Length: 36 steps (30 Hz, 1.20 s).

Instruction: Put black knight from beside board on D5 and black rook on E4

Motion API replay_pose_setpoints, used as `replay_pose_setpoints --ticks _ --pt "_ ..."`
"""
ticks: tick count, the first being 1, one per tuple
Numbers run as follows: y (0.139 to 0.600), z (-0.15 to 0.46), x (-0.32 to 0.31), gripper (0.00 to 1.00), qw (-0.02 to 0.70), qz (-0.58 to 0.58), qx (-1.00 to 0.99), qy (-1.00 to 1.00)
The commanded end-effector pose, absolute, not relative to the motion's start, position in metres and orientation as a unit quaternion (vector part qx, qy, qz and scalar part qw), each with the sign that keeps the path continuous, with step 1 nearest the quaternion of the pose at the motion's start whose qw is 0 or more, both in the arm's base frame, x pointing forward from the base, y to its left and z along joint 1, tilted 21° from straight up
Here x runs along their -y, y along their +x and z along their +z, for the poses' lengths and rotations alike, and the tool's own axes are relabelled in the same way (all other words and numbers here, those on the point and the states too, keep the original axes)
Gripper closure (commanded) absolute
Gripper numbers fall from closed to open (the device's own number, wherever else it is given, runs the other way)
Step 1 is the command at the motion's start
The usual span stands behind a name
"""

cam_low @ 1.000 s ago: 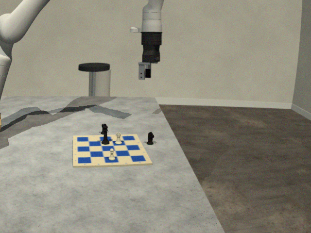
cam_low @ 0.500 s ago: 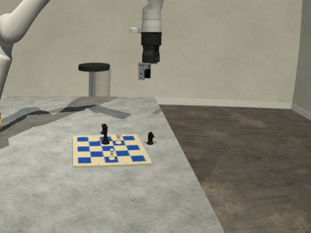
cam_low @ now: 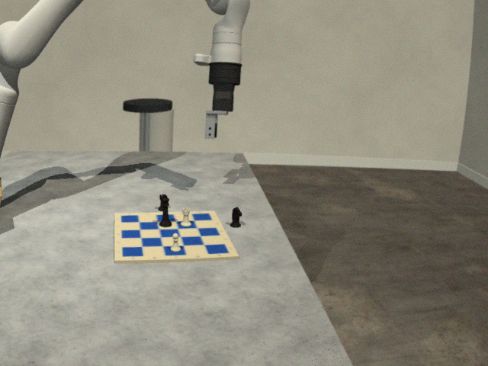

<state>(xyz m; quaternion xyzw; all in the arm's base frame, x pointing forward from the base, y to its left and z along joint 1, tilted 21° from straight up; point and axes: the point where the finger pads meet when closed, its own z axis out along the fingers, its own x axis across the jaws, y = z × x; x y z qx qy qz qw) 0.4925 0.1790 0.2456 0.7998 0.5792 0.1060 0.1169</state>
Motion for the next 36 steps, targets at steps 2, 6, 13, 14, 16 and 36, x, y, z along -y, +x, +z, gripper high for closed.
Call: replay_pose_setpoints --ticks 2,6,13,14,16,36 --pt "0.476 0.216 -0.182 0.0 0.132 0.061 -0.644 0.751" --pt "0.46 0.19 -0.177 0.0 0.152 0.005 -0.726 0.67" --pt "0.442 0.16 -0.168 0.0 0.17 -0.071 -0.82 0.542" --pt "0.438 0.154 -0.167 0.0 0.172 -0.086 -0.836 0.513" --pt "0.433 0.145 -0.163 0.0 0.175 -0.116 -0.865 0.456" --pt "0.416 0.1 -0.155 0.0 0.156 -0.279 -0.945 0.068"
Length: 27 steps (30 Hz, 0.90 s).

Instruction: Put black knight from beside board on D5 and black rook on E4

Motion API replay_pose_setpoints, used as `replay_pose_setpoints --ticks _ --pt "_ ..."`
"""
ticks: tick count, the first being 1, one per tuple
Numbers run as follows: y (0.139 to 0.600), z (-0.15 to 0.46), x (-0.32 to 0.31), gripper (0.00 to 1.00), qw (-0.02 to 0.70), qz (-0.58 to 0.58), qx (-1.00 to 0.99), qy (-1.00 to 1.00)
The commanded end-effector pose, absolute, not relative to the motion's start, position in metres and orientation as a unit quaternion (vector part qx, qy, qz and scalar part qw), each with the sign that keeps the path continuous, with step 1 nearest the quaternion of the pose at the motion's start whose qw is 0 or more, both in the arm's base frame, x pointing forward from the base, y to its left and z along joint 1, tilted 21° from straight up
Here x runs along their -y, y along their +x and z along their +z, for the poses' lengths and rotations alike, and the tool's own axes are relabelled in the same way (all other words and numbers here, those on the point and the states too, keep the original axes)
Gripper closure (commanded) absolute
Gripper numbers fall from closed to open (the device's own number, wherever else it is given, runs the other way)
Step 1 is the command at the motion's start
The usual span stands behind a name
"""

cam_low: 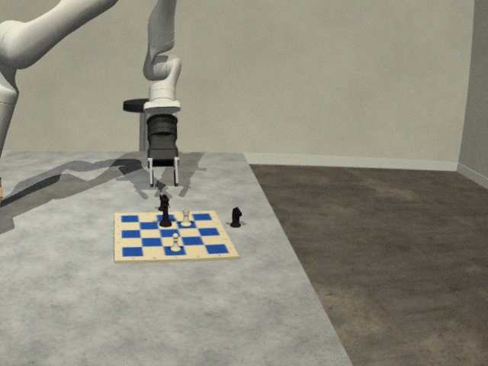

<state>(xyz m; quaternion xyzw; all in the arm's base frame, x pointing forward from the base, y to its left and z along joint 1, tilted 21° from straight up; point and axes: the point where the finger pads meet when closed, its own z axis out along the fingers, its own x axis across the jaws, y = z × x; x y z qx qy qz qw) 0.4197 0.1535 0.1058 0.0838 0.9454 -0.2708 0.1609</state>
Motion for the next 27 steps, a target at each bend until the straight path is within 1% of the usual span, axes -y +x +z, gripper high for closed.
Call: replay_pose_setpoints --ticks 1,27 --pt "0.4159 0.0991 -0.1549 0.0 0.156 -0.282 -0.945 0.06" --pt "0.4156 0.0972 -0.1552 0.0 0.153 -0.289 -0.944 0.04"
